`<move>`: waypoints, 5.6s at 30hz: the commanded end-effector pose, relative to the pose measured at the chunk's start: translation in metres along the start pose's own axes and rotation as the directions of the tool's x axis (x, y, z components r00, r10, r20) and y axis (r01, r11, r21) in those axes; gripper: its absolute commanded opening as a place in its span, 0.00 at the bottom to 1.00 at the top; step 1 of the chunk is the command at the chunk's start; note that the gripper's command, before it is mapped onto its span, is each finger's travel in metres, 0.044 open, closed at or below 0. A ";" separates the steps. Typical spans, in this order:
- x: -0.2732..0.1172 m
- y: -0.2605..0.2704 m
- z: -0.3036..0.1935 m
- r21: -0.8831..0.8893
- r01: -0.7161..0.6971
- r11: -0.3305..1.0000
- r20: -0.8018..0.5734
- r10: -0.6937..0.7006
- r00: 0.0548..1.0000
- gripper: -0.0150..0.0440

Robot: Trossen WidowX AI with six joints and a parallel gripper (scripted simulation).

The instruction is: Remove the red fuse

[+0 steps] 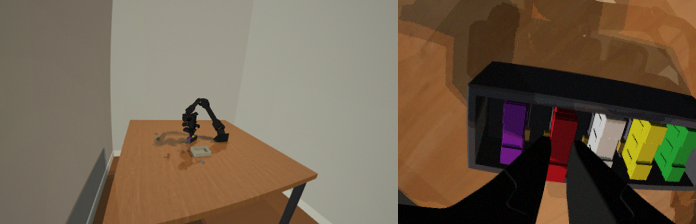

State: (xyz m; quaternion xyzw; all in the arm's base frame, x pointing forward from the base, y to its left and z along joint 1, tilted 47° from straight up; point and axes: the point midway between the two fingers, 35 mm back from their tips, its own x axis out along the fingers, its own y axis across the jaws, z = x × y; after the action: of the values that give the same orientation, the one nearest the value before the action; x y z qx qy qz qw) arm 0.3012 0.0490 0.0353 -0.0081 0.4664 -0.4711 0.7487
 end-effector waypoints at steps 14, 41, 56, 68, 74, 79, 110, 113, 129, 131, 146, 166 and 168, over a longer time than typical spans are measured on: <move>-0.008 0.001 0.000 0.004 -0.001 1.000 -0.005 0.001 1.000 0.25; -0.022 0.000 0.000 0.002 0.000 1.000 -0.003 0.000 1.000 0.25; -0.029 0.000 0.000 0.001 0.000 1.000 -0.002 0.000 1.000 0.25; -0.047 0.000 0.000 0.001 0.000 1.000 -0.003 0.000 1.000 0.25; -0.053 0.003 -0.003 0.001 -0.001 1.000 -0.003 0.001 1.000 0.25; -0.056 0.024 -0.021 0.000 -0.006 1.000 -0.008 0.006 1.000 0.25; -0.055 0.115 -0.168 0.003 -0.007 1.000 -0.010 0.007 1.000 0.25; -0.053 0.115 -0.168 0.003 -0.007 1.000 -0.010 0.007 1.000 0.25; -0.027 0.116 -0.168 0.003 -0.007 1.000 -0.009 0.007 1.000 0.25; -0.024 0.116 -0.168 0.003 -0.007 1.000 -0.009 0.007 1.000 0.25; -0.019 0.117 -0.168 0.008 -0.010 1.000 -0.013 0.010 1.000 0.61; -0.056 0.116 -0.168 -0.002 -0.014 1.000 -0.004 0.014 1.000 0.81; -0.056 0.116 -0.168 -0.002 -0.014 1.000 -0.004 0.014 1.000 0.81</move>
State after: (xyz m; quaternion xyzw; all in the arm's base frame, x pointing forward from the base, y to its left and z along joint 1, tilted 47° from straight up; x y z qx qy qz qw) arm 0.2570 0.2246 -0.0734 -0.0047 0.4686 -0.4658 0.7506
